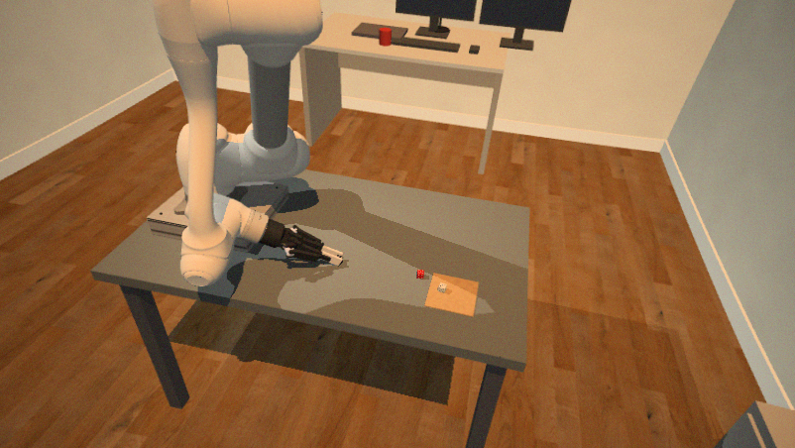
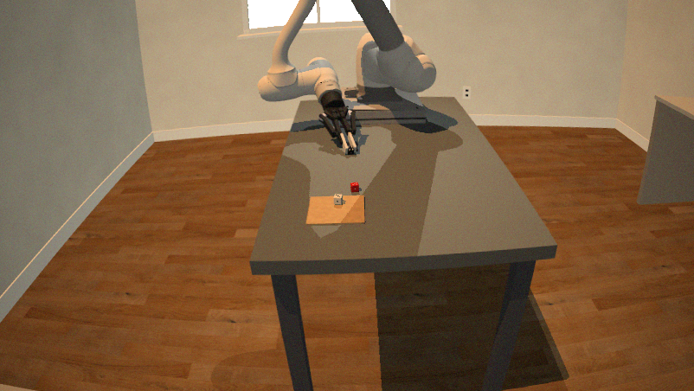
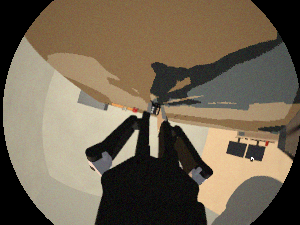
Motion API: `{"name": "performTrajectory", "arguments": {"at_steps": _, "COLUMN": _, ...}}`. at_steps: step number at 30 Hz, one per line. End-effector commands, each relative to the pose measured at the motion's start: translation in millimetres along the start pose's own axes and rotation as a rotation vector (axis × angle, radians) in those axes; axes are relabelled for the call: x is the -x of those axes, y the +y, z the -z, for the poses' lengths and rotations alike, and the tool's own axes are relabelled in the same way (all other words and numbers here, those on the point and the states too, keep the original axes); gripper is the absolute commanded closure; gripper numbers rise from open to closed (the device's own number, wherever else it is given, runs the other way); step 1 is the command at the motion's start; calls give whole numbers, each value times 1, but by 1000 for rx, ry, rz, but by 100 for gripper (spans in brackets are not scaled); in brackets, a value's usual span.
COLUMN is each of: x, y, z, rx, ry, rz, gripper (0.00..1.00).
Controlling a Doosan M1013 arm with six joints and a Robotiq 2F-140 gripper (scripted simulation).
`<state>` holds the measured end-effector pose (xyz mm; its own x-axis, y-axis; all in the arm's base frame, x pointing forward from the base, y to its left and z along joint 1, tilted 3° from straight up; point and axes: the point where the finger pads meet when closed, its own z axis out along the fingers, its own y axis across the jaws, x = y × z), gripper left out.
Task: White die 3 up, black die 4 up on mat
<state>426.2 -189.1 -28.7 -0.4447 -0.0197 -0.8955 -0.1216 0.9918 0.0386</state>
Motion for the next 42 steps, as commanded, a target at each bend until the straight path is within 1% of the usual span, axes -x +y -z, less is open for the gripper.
{"name": "performTrajectory", "arguments": {"at_steps": 1, "x": 0, "y": 1, "z": 0, "rx": -3, "ry": -1, "rz": 0, "gripper": 82}}
{"name": "performTrajectory", "arguments": {"at_steps": 17, "x": 0, "y": 1, "z": 0, "rx": -3, "ry": -1, "rz": 0, "gripper": 82}}
{"name": "performTrajectory", "arguments": {"at_steps": 18, "x": 0, "y": 1, "z": 0, "rx": -3, "ry": -1, "rz": 0, "gripper": 79}}
{"name": "performTrajectory", "arguments": {"at_steps": 23, "x": 0, "y": 1, "z": 0, "rx": -3, "ry": -1, "rz": 0, "gripper": 77}}
{"name": "performTrajectory", "arguments": {"at_steps": 24, "x": 0, "y": 1, "z": 0, "rx": -3, "ry": -1, "rz": 0, "gripper": 75}}
{"name": "performTrajectory", "arguments": {"at_steps": 28, "x": 0, "y": 1, "z": 0, "rx": -3, "ry": -1, "rz": 0, "gripper": 75}}
{"name": "performTrajectory", "arguments": {"at_steps": 29, "x": 0, "y": 1, "z": 0, "rx": -3, "ry": -1, "rz": 0, "gripper": 73}}
{"name": "performTrajectory", "arguments": {"at_steps": 31, "x": 0, "y": 1, "z": 0, "rx": -3, "ry": -1, "rz": 0, "gripper": 73}}
{"name": "performTrajectory", "arguments": {"at_steps": 32, "x": 0, "y": 1, "z": 0, "rx": -3, "ry": -1, "rz": 0, "gripper": 71}}
{"name": "performTrajectory", "arguments": {"at_steps": 42, "x": 0, "y": 1, "z": 0, "rx": -3, "ry": -1, "rz": 0, "gripper": 71}}
